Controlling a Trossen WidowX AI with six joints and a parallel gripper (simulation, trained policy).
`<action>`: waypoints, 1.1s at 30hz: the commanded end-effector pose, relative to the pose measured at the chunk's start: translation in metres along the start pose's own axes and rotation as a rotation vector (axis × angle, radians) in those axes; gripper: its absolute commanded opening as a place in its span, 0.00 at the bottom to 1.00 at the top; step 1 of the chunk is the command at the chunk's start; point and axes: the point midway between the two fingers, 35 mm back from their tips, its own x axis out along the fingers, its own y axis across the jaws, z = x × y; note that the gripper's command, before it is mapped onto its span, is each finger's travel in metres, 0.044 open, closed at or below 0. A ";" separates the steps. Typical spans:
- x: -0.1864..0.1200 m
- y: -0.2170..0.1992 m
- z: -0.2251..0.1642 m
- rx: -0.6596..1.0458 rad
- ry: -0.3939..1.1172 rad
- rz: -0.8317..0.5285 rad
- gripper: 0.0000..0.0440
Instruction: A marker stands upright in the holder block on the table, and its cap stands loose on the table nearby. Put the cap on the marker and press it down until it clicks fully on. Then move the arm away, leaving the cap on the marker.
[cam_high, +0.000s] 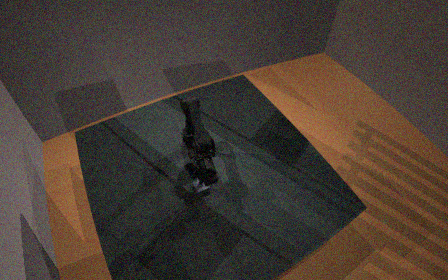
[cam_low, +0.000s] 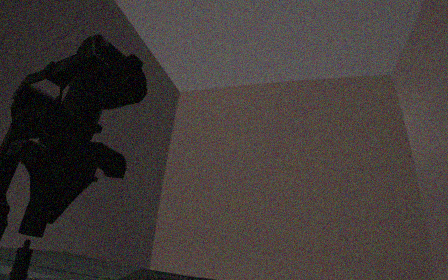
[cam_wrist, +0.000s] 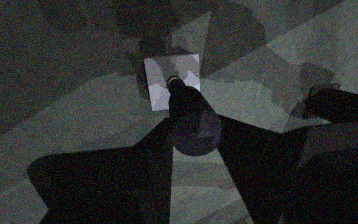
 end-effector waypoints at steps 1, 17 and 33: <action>0.007 0.001 0.000 -0.003 0.010 -0.017 0.11; 0.050 -0.001 0.002 -0.029 0.044 -0.078 0.07; 0.076 -0.005 0.005 -0.074 0.045 -0.107 0.16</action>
